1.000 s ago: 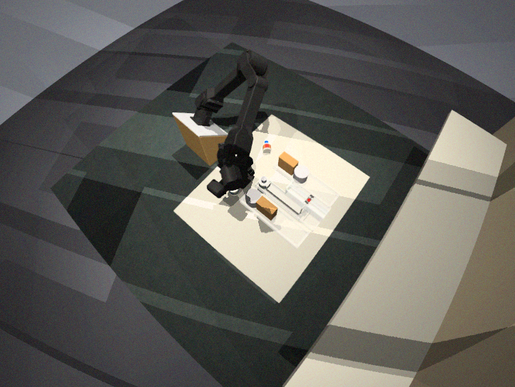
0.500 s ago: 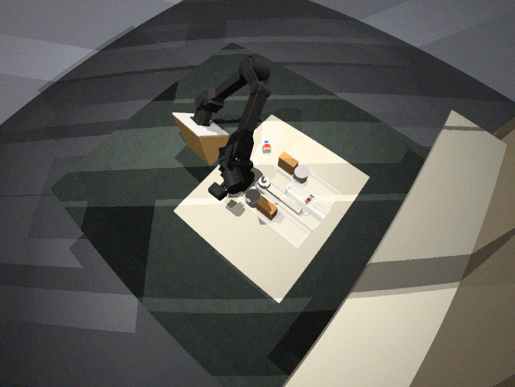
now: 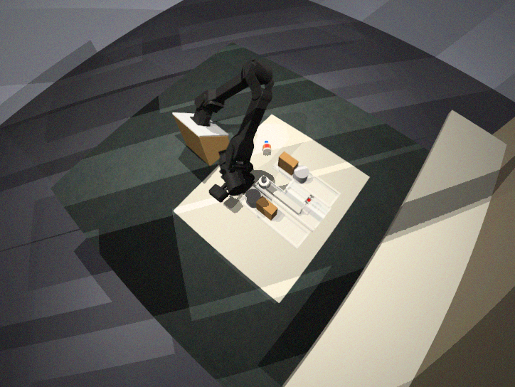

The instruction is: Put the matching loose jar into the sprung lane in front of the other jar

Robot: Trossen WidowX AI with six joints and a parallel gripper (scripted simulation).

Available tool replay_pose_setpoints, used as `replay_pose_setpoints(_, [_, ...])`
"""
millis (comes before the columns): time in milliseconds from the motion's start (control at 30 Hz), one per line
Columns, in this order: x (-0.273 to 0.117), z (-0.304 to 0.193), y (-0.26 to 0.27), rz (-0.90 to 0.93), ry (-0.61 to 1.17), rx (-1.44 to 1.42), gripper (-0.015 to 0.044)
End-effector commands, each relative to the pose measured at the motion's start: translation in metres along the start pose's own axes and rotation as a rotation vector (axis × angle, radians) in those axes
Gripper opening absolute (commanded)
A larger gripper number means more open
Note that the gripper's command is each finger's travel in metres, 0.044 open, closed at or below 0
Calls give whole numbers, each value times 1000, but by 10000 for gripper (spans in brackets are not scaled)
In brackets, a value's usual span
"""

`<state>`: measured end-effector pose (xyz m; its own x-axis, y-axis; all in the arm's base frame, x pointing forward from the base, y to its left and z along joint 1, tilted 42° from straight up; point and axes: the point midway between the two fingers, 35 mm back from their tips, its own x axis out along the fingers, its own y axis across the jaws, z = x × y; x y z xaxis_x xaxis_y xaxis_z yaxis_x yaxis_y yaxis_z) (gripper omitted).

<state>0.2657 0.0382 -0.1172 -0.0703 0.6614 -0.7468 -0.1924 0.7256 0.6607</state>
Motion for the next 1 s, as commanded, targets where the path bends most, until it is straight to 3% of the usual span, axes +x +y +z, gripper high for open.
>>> replay_pose_setpoints(0, [2,-1,1,7,0,7,282])
replay_pose_setpoints(133, [2,-1,1,7,0,7,177])
replay_pose_setpoints(333, [2,-1,1,7,0,7,138])
replay_pose_setpoints(500, [-5,-2,-1,2,7,13,6])
replay_pose_setpoints(967, [-97,-6,-10,0,4,9,0])
